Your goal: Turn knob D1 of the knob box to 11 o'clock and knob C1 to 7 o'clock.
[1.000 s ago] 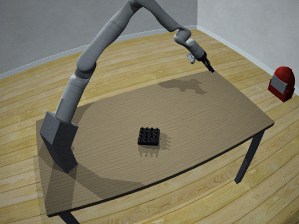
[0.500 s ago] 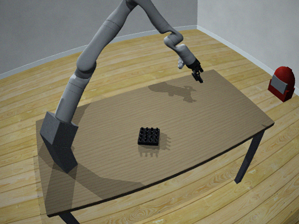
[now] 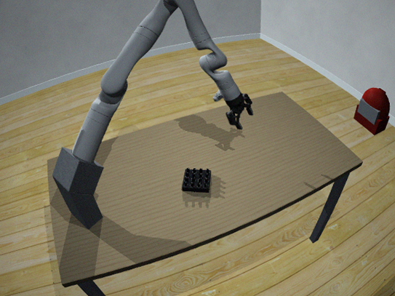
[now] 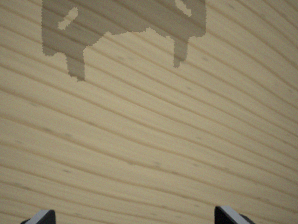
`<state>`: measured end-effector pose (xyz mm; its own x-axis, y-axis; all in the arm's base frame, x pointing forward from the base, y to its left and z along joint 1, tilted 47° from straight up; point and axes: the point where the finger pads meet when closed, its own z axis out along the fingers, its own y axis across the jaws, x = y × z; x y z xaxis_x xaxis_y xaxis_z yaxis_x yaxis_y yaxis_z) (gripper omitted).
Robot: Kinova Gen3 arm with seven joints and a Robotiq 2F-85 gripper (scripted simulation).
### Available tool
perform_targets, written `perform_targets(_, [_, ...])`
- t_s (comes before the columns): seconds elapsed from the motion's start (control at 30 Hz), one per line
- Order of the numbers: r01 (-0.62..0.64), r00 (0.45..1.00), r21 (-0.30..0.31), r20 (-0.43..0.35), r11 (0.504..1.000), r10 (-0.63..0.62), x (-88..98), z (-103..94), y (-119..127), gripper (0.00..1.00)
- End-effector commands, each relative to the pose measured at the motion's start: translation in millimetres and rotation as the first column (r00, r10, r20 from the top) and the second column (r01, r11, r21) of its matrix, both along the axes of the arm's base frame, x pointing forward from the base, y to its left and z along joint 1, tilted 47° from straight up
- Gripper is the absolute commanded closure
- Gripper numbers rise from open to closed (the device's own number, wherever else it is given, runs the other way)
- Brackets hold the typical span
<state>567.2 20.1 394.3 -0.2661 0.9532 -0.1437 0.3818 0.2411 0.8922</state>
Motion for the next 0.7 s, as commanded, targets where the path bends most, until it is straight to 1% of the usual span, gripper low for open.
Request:
perform_targets(0.0, [0.008,1.000,0.013,-0.023,1.000,-0.008,-5.6,-12.1,-5,0.00])
perform_targets(0.2, [0.008,1.000,0.013,-0.023,1.000,-0.008,-5.6,-12.1,-5,0.00])
perform_targets(0.23, [0.018,0.999,0.037,-0.043,0.999,-0.016,-9.8,-21.2,-6,0.00])
perform_targets(0.27, [0.020,0.999,0.042,-0.047,0.999,-0.018,-10.8,-23.1,-6,0.00])
perform_targets(0.5, [0.020,0.999,0.042,-0.047,0.999,-0.018,-10.8,-23.1,-6,0.00])
perform_targets(0.53, [0.029,0.997,0.065,-0.066,0.997,-0.025,-15.2,-31.9,-8,0.00])
perform_targets(0.67, [0.032,0.997,0.070,-0.070,0.997,-0.027,-16.2,-33.8,-8,0.00])
